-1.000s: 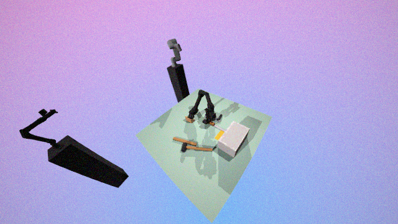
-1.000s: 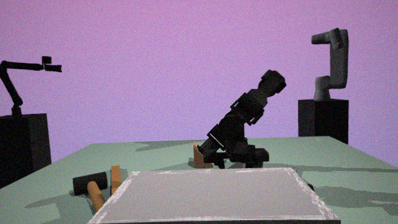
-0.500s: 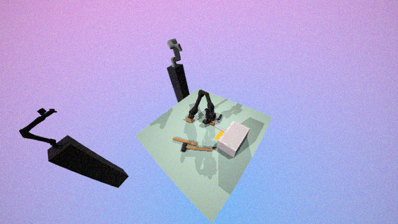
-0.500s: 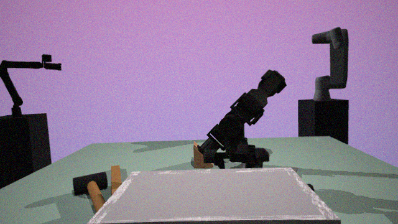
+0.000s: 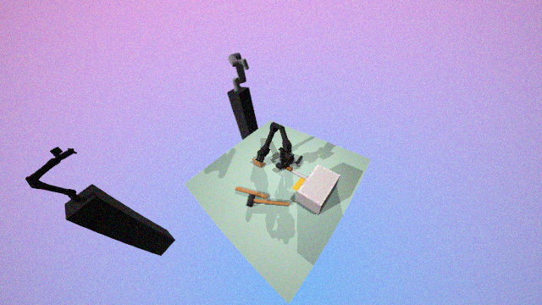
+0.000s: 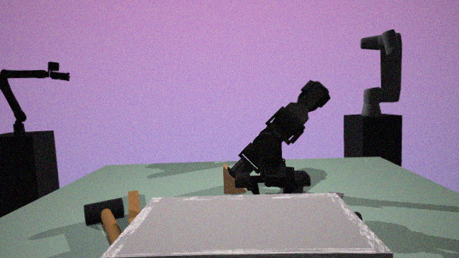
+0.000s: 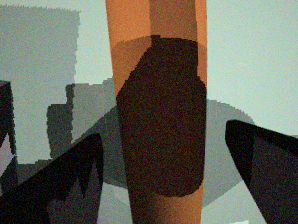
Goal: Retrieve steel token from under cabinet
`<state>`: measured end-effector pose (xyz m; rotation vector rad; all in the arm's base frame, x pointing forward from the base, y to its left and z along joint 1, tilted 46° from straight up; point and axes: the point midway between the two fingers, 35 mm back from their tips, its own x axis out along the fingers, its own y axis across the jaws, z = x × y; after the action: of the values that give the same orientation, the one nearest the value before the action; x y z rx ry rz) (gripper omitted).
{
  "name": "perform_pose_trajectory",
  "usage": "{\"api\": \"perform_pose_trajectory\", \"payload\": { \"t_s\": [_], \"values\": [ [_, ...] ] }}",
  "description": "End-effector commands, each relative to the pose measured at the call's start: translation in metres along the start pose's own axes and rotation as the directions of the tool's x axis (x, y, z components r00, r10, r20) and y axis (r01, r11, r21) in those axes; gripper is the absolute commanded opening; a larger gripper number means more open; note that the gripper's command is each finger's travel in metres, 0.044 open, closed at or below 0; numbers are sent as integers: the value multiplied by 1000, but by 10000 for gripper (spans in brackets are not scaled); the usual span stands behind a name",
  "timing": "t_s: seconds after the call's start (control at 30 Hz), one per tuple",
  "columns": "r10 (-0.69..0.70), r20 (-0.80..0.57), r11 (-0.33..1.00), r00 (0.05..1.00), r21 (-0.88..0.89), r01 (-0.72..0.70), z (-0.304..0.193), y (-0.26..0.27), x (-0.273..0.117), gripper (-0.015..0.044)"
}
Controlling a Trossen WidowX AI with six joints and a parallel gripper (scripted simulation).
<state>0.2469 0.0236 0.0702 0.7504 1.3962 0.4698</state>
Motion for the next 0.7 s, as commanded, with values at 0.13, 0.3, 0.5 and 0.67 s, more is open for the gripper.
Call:
{"api": "perform_pose_trajectory", "payload": {
  "t_s": [0.13, 0.3, 0.5, 0.67],
  "values": [
    [0, 0, 1000, 1000, 0, 0, 0, 0, 0, 262],
    [0, 0, 1000, 1000, 0, 0, 0, 0, 0, 229],
    [0, 0, 1000, 1000, 0, 0, 0, 0, 0, 189],
    [0, 0, 1000, 1000, 0, 0, 0, 0, 0, 156]
  ]
}}
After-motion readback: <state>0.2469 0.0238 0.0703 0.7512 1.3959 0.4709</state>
